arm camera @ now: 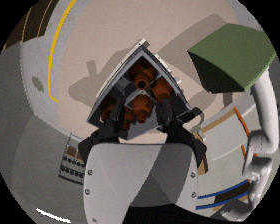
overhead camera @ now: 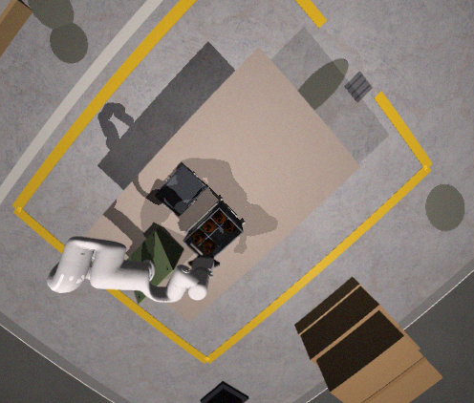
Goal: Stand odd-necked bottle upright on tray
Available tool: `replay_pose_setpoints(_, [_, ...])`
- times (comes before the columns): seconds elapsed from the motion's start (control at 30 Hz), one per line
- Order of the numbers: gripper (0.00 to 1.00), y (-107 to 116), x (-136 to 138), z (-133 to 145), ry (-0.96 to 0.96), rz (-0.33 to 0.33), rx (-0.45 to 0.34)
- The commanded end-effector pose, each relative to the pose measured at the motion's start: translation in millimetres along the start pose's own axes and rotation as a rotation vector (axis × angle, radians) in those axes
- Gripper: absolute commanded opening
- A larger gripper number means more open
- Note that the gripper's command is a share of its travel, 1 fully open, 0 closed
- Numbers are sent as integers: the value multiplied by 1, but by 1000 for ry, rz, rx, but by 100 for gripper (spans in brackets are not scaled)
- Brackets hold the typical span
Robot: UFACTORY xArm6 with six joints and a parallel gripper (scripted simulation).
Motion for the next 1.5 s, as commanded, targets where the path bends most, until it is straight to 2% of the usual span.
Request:
replay_pose_setpoints(0.0, [65,0,-1,0,1,-4,0])
replay_pose_setpoints(1.07, [65,-34,-2,0,1,-5,0])
replay_pose_setpoints(1.47, [65,-39,-2,-1,1,-5,0])
Point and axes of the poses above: the point where the finger pads meet when closed, its own y axis back along the fingers, its own x axis across the jaws, z = x × y, the point moved 9 cm from there along y, back along the fingers, and after that the axes turned 1 degree about y, right-handed, at the moved point
